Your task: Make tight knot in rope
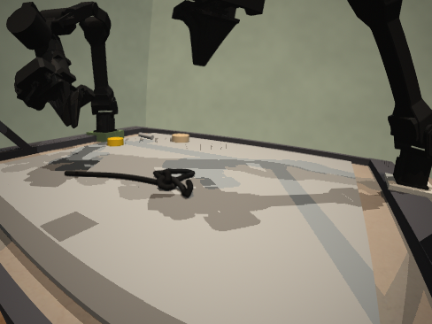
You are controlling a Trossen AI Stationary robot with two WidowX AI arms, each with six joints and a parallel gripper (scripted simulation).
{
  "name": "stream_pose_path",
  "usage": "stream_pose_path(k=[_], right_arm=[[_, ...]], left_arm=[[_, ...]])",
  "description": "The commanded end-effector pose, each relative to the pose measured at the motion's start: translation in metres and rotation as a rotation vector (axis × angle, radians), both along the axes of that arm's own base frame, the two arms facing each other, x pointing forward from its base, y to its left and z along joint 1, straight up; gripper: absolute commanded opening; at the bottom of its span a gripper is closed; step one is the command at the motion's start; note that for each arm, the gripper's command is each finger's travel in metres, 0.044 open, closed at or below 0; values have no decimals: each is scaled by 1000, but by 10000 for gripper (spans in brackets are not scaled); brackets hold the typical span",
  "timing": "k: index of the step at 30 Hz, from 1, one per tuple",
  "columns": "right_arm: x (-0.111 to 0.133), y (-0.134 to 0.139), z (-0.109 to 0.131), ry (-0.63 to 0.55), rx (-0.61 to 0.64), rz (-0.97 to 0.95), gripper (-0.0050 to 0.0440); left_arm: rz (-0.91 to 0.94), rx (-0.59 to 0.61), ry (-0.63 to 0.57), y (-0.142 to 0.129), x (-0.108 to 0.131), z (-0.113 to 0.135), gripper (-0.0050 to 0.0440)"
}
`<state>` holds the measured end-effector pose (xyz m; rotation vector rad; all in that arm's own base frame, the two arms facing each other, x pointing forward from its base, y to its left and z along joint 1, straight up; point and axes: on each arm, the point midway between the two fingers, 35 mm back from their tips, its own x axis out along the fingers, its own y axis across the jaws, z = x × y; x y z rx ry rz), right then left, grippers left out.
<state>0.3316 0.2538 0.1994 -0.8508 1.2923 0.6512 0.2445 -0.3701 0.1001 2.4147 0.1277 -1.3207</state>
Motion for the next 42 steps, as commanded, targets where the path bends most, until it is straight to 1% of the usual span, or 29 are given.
stream_pose_path(k=[1,10,12,13,16,19,22,24,29,36,39,42], right_arm=[[-1,0,10,-19,21,4,65],[-1,0,10,-19,21,4,65],[-1,0,10,-19,20,7,113],[0,0,9,-17,19,13,125],[1,1,3,-8,11,69,125],[4,4,-10,13,-6,188,125],[8,7,-29,43,-27,367,125],[8,7,-29,43,-27,367,125],[12,10,-68,95,-53,703,125],[13,11,-110,138,-68,1098,125],[12,10,-121,147,-69,1198,125],[12,10,-124,148,-69,1216,125]], left_arm=[[-6,-5,-28,-3,1,0,85],[-6,-5,-28,-3,1,0,85],[-6,-5,-28,-3,1,0,85],[-6,-5,-28,-4,1,0,85],[-6,-5,-28,-4,1,-1,85],[-6,-5,-28,-4,1,-4,85],[-6,-5,-28,-4,1,-8,85],[-6,-5,-28,-4,1,-8,85],[-7,-5,-28,-4,1,-15,85],[-7,-5,-28,-4,1,-24,85],[-7,-5,-28,-4,1,-26,85],[-7,-5,-28,-4,1,-26,85]])
